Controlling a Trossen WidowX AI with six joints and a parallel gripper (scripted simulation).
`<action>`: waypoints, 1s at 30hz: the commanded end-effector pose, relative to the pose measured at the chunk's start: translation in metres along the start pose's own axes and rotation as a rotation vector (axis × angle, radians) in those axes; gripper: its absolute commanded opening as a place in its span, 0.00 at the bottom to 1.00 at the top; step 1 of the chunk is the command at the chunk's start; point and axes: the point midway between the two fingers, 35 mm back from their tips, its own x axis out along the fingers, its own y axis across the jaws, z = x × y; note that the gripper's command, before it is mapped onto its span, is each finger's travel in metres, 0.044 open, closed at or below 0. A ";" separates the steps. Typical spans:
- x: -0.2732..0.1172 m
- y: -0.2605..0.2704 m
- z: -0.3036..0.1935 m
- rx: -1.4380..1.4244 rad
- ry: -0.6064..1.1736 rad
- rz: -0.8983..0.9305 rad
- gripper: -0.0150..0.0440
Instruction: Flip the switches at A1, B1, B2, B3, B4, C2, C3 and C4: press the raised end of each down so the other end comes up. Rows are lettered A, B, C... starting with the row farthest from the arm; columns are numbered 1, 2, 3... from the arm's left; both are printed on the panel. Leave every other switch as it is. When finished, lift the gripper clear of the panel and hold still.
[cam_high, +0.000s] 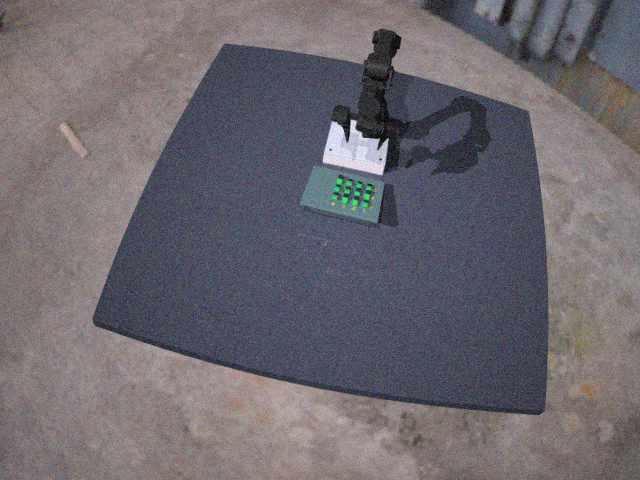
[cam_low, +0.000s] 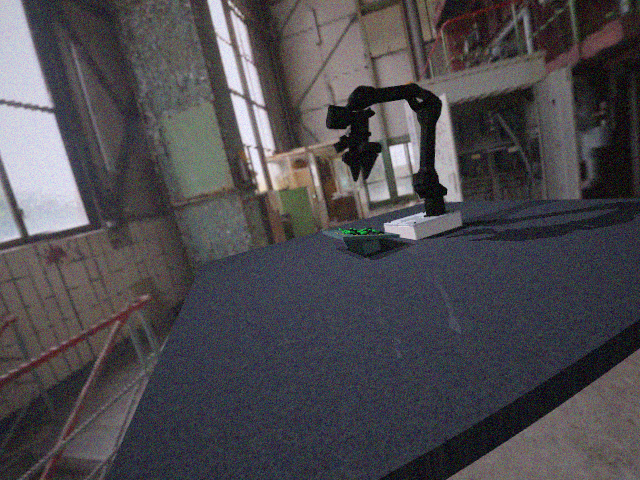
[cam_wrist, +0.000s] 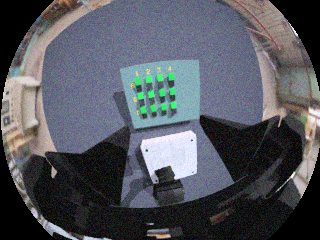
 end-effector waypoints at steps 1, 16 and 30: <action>0.003 0.001 0.002 -0.001 0.000 0.000 0.89; 0.104 0.044 0.048 -0.015 -0.007 -0.003 0.25; 0.138 0.044 0.049 -0.015 0.010 -0.003 0.25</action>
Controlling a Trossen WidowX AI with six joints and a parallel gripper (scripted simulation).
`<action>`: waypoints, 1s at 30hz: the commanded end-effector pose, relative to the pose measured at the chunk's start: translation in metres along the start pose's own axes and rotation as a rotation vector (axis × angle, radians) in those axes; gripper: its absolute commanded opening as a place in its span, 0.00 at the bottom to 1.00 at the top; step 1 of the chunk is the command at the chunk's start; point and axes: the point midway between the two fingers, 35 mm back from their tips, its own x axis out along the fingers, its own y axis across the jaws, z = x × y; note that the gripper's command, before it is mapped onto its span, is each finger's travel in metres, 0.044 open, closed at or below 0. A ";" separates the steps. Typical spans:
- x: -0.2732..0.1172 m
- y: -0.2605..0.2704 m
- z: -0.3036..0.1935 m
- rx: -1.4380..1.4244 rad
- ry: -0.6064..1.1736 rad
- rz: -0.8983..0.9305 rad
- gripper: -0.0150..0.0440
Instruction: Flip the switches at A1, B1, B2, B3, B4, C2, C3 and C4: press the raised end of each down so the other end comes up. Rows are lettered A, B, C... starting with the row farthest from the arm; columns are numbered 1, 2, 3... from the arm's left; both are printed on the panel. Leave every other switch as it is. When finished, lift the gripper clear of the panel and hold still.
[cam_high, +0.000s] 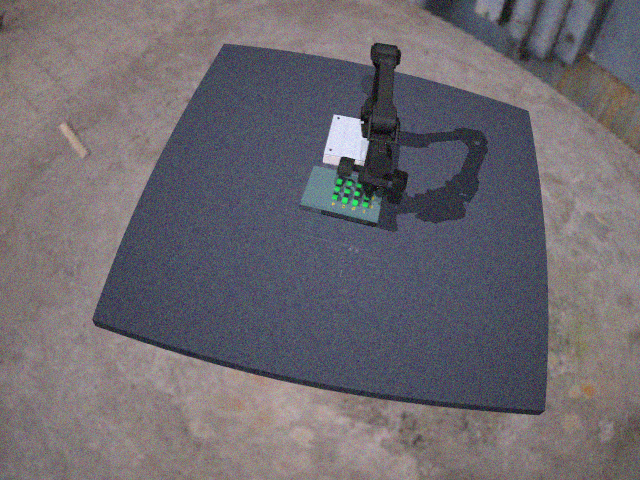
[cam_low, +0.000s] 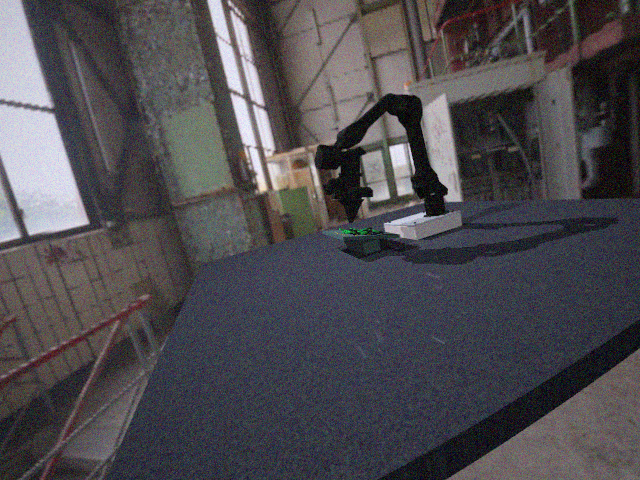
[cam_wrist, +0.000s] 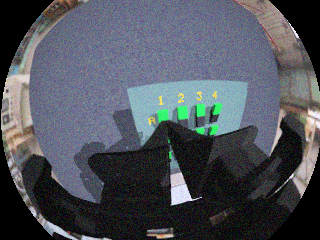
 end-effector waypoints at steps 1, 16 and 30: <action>0.009 0.000 -0.002 -0.001 0.013 -0.004 0.25; 0.023 0.000 -0.001 -0.001 0.013 -0.004 0.25; 0.023 0.000 -0.001 -0.001 0.013 -0.004 0.25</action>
